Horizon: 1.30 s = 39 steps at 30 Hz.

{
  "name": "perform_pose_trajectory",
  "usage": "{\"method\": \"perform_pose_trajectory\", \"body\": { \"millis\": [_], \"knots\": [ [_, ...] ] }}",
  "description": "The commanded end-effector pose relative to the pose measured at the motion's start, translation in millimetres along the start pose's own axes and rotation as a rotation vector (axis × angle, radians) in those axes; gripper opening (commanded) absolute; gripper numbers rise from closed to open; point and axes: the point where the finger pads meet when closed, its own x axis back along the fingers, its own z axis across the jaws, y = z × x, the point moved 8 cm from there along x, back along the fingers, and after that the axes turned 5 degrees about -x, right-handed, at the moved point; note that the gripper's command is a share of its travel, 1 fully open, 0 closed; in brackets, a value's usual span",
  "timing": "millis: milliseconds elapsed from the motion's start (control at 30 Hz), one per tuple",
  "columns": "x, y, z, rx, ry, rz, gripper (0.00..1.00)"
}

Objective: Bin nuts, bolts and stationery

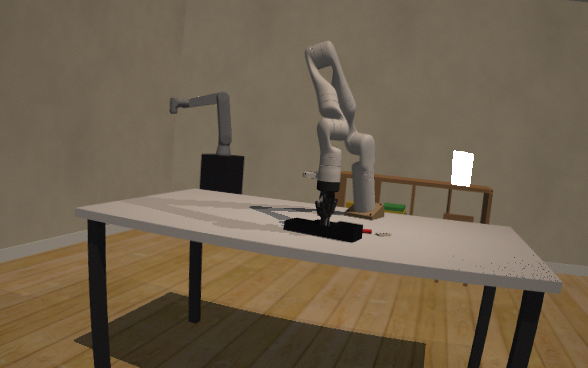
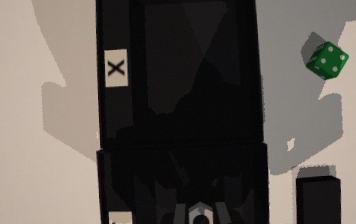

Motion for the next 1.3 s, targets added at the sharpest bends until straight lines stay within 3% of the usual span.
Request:
{"method": "perform_pose_trajectory", "body": {
  "millis": [0, 100, 133, 700, 1267],
  "knots": [
    [-0.4, 0, 1, 0.0, 0.001, 0.0, 0.11],
    [-0.4, 0, 0, 0.0, 0.001, 0.0, 0.11],
    [-0.4, 0, 0, 0.0, 0.001, 0.0, 0.31],
    [-0.4, 0, 0, 0.0, 0.001, 0.0, 0.31],
    [21.1, 0, 0, 0.001, 0.001, 0.002, 0.31]
  ]
}}
